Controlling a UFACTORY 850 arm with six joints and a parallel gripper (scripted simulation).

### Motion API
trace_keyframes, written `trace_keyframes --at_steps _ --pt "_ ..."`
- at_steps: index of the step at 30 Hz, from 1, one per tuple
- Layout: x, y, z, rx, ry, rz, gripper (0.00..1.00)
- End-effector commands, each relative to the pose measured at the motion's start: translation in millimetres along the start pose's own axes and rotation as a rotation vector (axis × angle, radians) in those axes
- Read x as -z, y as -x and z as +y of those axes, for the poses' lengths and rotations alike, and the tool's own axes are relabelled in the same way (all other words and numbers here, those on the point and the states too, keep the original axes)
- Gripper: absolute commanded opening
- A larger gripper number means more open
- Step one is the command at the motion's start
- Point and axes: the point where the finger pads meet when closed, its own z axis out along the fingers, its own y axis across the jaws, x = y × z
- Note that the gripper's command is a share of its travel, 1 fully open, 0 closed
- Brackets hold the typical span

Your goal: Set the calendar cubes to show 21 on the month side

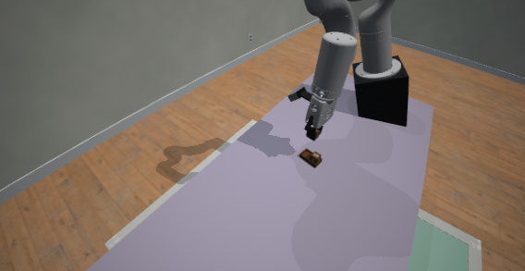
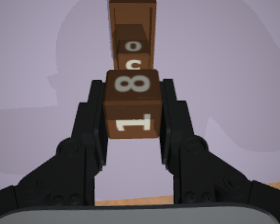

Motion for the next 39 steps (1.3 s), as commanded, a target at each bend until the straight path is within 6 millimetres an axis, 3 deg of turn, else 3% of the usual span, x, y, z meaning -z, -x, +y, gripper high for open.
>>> trace_keyframes --at_steps 1,6,36,39 --pt "0.4 1.5 -0.9 0.040 -0.001 0.000 0.27" --pt "0.2 3.7 -1.3 0.101 -0.001 0.000 0.27" --pt "-2.3 35.7 -4.8 0.995 -0.001 -0.001 0.27" --pt "-2.3 36.5 -4.8 1.017 -0.001 -0.001 0.27"
